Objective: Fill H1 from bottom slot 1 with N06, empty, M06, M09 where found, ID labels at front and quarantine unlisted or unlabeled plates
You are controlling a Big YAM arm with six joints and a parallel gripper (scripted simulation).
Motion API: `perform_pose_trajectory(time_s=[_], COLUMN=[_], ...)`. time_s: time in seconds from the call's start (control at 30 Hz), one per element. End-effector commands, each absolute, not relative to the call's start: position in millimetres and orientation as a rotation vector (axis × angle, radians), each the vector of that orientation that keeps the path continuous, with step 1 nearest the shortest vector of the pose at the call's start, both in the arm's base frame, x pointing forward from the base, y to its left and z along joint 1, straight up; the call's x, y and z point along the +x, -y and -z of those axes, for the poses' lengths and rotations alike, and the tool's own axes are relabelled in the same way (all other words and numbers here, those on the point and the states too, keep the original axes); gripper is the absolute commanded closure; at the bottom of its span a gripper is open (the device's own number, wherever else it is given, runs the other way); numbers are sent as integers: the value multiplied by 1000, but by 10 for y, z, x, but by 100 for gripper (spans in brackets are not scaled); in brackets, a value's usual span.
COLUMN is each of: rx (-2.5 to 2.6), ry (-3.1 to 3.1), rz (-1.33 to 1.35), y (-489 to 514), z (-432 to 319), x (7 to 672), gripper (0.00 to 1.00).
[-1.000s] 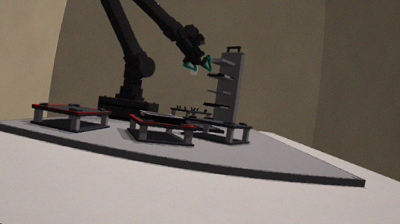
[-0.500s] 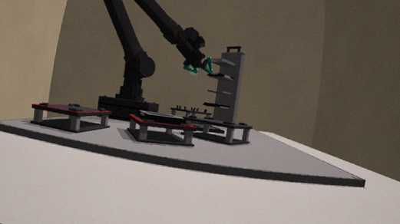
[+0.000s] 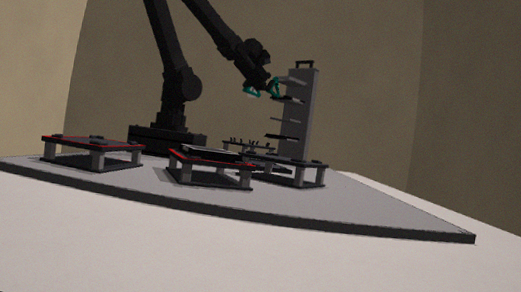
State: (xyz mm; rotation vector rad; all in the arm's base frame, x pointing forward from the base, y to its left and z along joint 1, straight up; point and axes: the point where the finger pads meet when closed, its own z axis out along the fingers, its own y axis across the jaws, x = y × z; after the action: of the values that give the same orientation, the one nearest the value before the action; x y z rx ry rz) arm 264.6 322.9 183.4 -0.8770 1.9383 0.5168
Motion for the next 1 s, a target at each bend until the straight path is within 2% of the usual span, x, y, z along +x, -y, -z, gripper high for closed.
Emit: perform_pose_trajectory(time_s=[0.0, 0.97], rx=[-853, -857], ry=[-1881, -1895], rz=[-533, -535], y=[-3361, -3336], z=[-2095, -2056], x=[2794, 2737], gripper=[0, 0])
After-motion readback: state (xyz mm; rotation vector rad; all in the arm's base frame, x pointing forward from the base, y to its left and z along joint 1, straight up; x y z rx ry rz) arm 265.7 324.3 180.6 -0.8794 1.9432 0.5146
